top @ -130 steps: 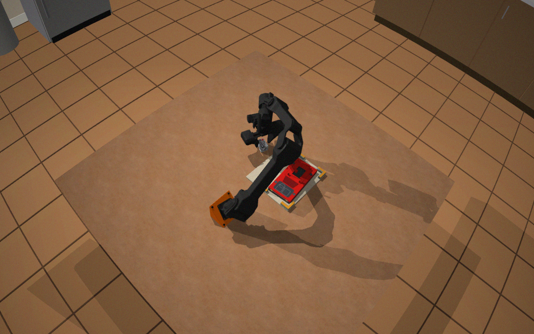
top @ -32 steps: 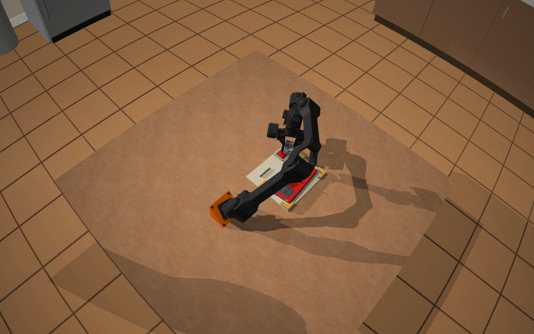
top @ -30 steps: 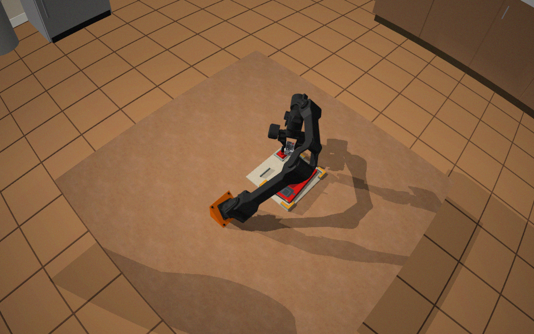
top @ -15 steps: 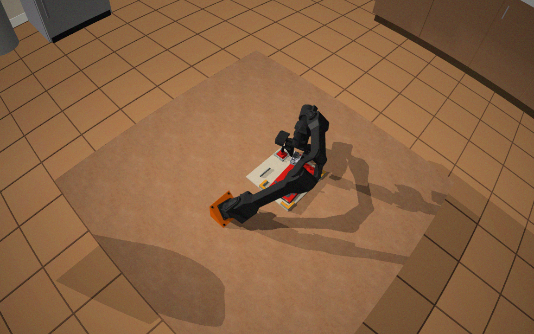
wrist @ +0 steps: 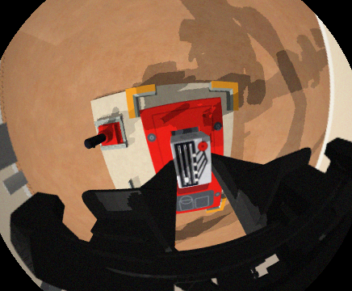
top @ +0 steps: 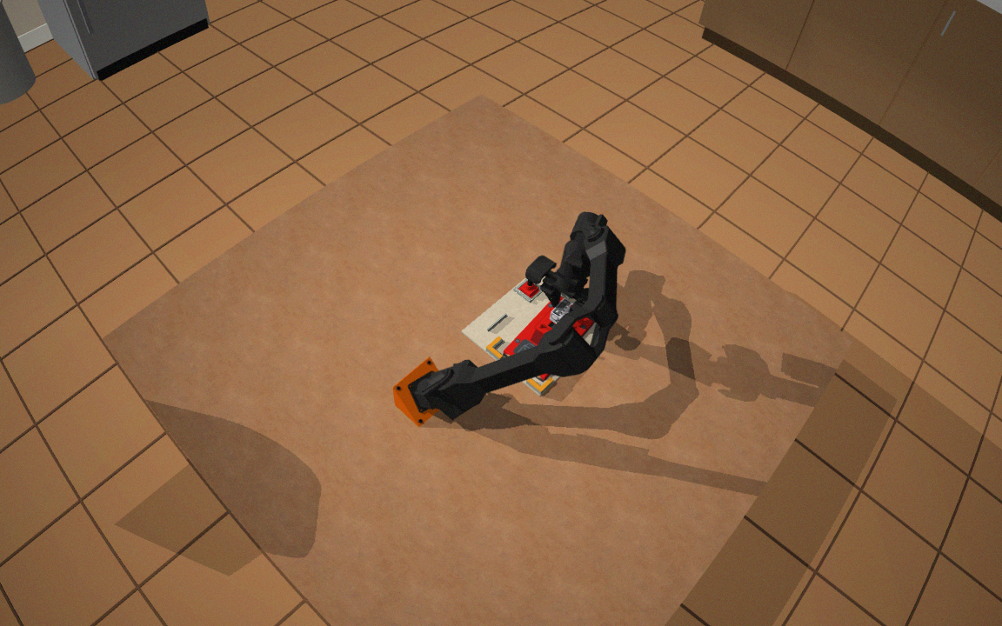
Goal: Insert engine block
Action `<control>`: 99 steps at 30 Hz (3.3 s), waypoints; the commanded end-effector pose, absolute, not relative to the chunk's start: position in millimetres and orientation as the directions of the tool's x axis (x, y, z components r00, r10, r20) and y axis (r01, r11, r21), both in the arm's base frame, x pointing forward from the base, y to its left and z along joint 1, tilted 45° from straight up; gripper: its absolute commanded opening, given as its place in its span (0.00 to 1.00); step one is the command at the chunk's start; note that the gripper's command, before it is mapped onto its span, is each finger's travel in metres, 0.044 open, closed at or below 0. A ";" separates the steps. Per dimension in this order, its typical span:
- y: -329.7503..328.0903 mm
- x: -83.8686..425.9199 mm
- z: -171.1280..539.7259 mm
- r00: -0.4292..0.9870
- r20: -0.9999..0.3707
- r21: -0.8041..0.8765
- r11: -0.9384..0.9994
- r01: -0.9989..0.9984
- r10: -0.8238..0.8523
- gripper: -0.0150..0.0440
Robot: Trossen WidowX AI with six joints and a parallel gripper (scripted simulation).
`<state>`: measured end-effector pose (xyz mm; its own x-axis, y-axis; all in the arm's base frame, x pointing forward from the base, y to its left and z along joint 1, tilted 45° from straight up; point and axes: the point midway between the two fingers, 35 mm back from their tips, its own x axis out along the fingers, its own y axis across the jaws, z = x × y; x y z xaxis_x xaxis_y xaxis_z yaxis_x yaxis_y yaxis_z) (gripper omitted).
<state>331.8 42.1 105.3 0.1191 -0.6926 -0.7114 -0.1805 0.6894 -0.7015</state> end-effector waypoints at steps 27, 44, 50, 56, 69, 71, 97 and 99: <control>41.6 331.3 107.6 0.126 -0.711 -0.702 0.686 -0.192 -0.692 0.52; 41.4 331.9 108.6 0.126 -0.710 -0.703 0.694 -0.152 -0.692 0.52; 40.1 332.2 107.3 0.126 -0.710 -0.702 0.709 -0.061 -0.692 0.52; 39.7 332.3 106.6 0.126 -0.710 -0.704 0.697 -0.139 -0.692 0.52; 37.4 332.9 104.2 0.126 -0.710 -0.703 0.689 -0.177 -0.692 0.52; 37.1 333.1 103.7 0.126 -0.710 -0.704 0.693 -0.156 -0.692 0.52; 31.8 334.1 98.2 0.126 -0.710 -0.703 0.687 -0.184 -0.693 0.52; 31.4 334.2 97.8 0.126 -0.710 -0.703 0.687 -0.184 -0.693 0.52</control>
<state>333.9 32.2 97.6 0.1224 -0.6918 -0.7116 -0.1812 0.6894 -0.7014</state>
